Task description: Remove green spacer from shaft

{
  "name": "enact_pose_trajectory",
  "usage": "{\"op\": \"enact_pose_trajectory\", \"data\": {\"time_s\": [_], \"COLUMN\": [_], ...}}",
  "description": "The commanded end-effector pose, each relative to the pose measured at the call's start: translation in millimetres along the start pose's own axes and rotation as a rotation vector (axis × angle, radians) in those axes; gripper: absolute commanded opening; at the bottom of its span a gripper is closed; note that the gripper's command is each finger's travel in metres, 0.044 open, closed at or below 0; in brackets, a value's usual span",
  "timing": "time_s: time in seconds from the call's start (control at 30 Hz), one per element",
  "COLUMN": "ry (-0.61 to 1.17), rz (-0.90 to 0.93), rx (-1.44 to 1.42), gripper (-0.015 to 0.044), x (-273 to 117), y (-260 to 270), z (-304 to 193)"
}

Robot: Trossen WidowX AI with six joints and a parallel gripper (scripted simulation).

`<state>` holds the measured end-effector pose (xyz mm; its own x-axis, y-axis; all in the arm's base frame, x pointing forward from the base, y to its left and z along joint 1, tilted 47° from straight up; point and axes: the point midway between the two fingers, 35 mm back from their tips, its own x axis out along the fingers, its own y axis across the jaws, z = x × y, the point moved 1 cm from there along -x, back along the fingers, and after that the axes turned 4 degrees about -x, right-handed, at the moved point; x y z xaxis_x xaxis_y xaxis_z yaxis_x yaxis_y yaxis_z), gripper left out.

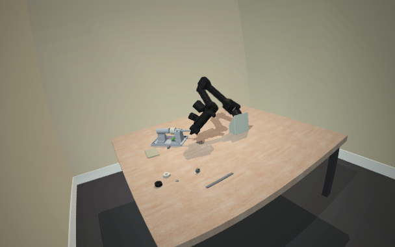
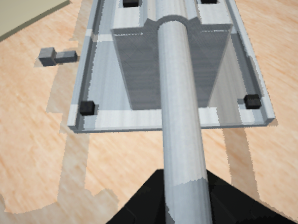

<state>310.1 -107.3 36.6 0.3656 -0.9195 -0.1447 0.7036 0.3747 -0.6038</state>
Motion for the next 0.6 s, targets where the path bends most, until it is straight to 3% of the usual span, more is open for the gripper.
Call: {"op": "enact_pose_trajectory", "data": {"time_s": [0.0, 0.57], "ry": [0.000, 0.000], "rz": [-0.002, -0.002], "rx": [0.005, 0.005], "gripper": [0.0000, 0.0000], "x": [-1.0, 0.7], "y": [-0.1, -0.1], "z": [-0.5, 0.7]}}
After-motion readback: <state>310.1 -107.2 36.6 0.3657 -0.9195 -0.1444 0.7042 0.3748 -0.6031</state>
